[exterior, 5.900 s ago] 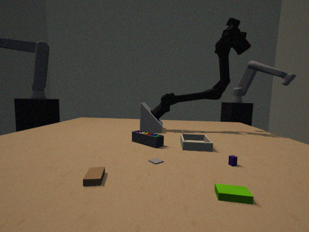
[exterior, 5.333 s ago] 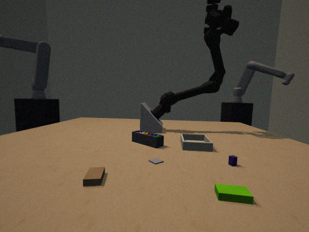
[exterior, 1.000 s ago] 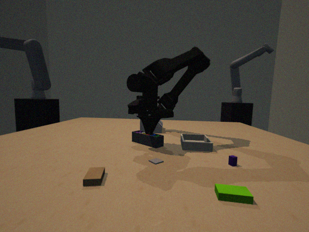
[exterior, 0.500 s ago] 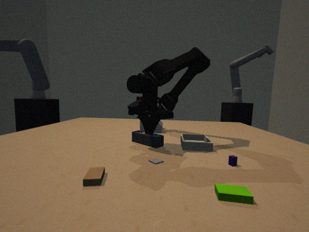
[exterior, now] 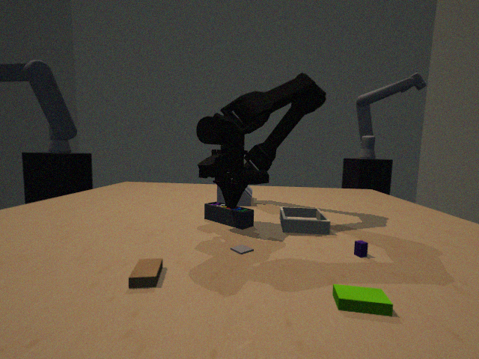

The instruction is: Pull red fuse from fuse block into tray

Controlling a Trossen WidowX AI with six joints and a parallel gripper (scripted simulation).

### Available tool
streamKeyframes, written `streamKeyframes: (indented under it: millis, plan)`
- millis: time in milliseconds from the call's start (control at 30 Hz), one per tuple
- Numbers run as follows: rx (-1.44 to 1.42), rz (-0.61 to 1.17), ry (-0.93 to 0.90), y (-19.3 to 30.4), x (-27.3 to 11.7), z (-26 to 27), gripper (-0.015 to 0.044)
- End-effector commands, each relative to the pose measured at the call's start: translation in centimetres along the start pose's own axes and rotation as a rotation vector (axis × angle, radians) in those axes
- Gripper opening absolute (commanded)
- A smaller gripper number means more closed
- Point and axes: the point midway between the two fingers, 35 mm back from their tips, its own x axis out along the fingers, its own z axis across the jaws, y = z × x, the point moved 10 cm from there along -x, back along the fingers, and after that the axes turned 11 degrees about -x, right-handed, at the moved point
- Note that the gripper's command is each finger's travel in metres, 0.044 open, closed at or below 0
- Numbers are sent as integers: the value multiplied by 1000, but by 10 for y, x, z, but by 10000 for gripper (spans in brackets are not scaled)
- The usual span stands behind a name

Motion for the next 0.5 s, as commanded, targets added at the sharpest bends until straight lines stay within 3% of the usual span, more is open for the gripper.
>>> streamKeyframes:
  millis: [0, 467]
  plan:
    - [0, 0, 0, 0, 0, 0, 0]
    - [1, 1, 0, 0, -7, 0, 0]
